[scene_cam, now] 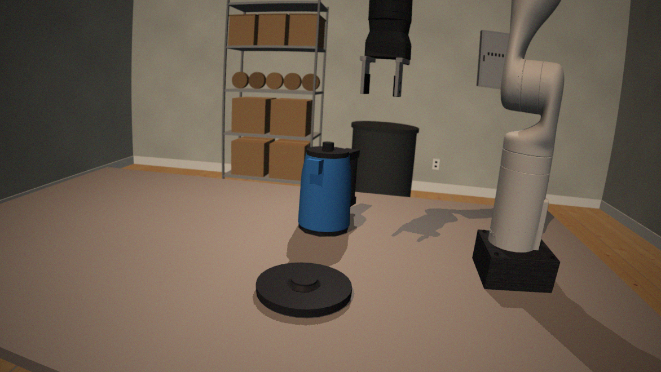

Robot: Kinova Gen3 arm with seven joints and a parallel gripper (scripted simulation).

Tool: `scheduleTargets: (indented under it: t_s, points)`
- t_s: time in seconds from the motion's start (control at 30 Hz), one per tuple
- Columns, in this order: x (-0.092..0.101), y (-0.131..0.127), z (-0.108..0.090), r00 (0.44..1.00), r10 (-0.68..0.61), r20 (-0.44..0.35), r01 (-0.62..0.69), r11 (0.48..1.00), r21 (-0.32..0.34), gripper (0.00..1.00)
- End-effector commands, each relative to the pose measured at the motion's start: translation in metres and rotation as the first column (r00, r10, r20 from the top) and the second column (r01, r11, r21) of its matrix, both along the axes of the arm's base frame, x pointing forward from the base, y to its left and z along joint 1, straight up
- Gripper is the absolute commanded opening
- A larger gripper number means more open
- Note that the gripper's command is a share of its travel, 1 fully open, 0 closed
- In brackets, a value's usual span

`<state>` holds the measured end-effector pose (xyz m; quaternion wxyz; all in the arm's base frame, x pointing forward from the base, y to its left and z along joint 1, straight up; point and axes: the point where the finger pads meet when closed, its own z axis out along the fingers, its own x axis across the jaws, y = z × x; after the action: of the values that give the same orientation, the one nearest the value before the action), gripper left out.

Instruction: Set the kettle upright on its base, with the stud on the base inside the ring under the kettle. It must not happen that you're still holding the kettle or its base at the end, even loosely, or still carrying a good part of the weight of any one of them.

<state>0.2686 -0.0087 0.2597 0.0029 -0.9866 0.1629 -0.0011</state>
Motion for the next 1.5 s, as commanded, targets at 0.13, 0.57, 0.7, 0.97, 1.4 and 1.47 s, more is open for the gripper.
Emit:
scheduleTargets:
  t_s: [0.13,0.57,0.7,0.97,1.4,1.47]
  points:
    - [0.000,0.000,0.000,1.000,0.000,0.001,0.000,1.000,0.000,1.00]
    - [0.002,-0.004,0.000,1.000,0.000,0.001,0.000,1.000,0.000,1.00]
    - [0.003,-0.008,0.000,1.000,0.000,0.001,0.000,1.000,0.000,1.00]
    - [0.007,-0.017,0.000,1.000,0.000,0.001,0.000,1.000,0.000,1.00]
    - [0.017,-0.042,0.000,1.000,0.000,0.000,0.000,1.000,0.000,1.00]
    - [0.018,-0.044,0.000,1.000,0.000,0.001,0.000,1.000,0.000,1.00]
